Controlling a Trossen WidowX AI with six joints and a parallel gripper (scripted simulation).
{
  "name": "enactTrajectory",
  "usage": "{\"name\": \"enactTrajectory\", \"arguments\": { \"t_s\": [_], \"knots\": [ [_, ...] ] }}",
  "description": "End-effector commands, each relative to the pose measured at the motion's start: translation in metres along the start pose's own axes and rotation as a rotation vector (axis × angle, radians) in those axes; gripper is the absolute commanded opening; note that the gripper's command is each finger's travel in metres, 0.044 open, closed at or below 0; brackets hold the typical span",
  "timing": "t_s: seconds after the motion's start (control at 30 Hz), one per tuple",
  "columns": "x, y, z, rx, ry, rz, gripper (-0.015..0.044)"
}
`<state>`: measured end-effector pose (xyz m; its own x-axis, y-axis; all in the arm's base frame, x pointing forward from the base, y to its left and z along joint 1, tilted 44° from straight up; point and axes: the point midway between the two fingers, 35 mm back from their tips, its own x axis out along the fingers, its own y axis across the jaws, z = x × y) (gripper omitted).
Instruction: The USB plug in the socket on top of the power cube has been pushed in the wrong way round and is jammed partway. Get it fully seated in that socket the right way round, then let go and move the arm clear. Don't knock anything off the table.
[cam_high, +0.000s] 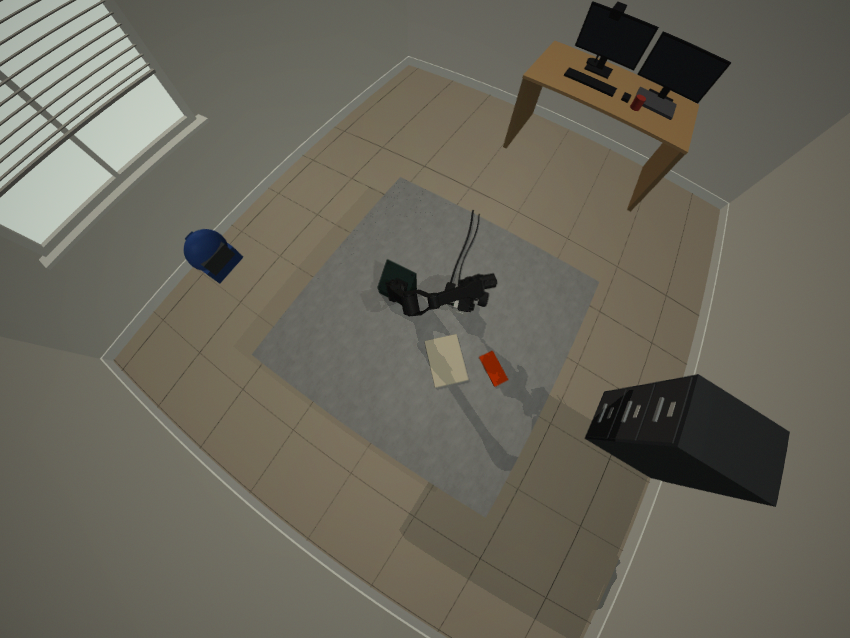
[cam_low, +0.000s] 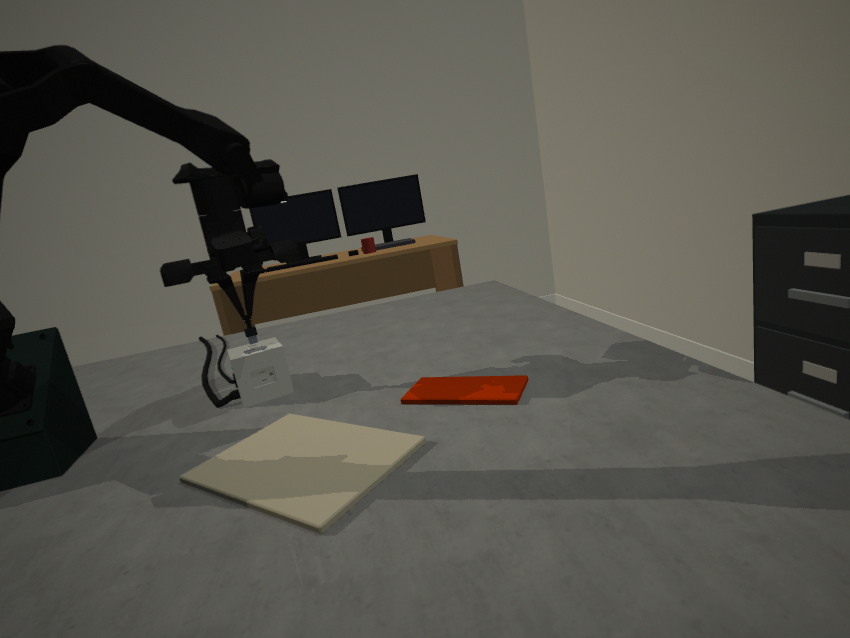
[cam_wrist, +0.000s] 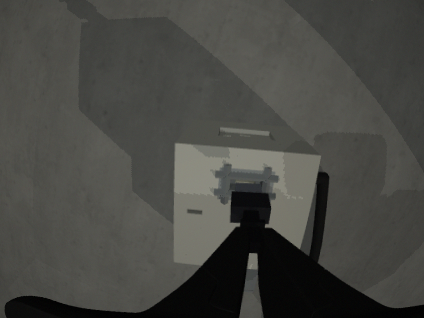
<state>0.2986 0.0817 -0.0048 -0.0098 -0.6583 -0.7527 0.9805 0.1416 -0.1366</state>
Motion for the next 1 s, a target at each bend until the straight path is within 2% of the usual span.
{"name": "enactTrajectory", "arguments": {
  "t_s": [0.0,0.97],
  "knots": [
    [0.0005,0.0000,-0.0009,0.010,0.007,0.000,0.0000],
    [0.0040,0.0000,-0.0023,0.029,0.021,0.002,0.0000]
  ]
}}
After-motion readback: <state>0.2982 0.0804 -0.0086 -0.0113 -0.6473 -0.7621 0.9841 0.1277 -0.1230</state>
